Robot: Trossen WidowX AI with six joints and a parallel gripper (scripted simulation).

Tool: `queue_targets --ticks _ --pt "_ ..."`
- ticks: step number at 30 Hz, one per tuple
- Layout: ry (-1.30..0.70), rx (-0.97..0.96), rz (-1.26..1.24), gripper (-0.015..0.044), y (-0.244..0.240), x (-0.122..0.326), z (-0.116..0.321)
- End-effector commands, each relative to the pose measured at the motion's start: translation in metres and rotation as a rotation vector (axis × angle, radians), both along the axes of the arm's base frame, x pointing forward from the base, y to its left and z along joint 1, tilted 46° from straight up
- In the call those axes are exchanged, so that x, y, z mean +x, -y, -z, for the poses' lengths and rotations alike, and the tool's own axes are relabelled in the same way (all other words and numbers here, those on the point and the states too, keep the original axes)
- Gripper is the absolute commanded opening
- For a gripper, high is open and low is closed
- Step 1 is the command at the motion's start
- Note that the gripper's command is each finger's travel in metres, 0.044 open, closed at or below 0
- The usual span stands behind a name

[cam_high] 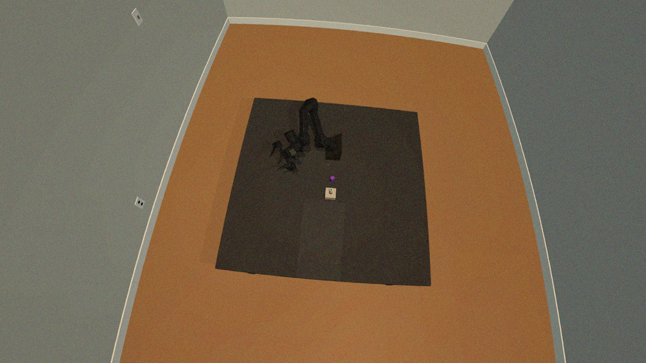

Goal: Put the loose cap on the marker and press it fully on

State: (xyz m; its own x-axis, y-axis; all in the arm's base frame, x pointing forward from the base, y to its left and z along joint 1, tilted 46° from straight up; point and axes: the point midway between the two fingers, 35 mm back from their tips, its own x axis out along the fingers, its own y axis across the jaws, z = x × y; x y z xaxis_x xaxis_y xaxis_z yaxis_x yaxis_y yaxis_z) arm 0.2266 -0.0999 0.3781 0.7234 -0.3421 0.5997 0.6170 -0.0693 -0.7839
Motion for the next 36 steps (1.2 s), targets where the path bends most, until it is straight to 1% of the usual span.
queue_targets --ticks 1,3,6,11,15,20,23,26,29,33,36 --pt "-0.007 0.012 -0.007 0.0374 0.000 0.002 0.002" --pt "-0.067 0.104 -0.058 0.0321 0.002 0.020 0.015" --pt "-0.206 0.313 -0.151 0.0243 -0.001 0.057 0.051" --pt "-0.447 0.646 -0.227 0.0242 -0.019 0.101 0.120" --pt "-0.652 0.893 -0.206 0.0242 -0.043 0.117 0.180" --pt "-0.890 1.131 -0.069 0.0242 -0.075 0.112 0.249" --pt "-1.038 1.240 0.103 0.0242 -0.096 0.095 0.289" --pt "-1.150 1.280 0.323 0.0242 -0.112 0.071 0.319" --pt "-1.212 1.244 0.558 0.0242 -0.122 0.043 0.336" --pt "-1.210 1.080 0.852 0.0242 -0.130 0.007 0.337" --pt "-1.187 1.001 0.933 0.0242 -0.132 -0.002 0.333"
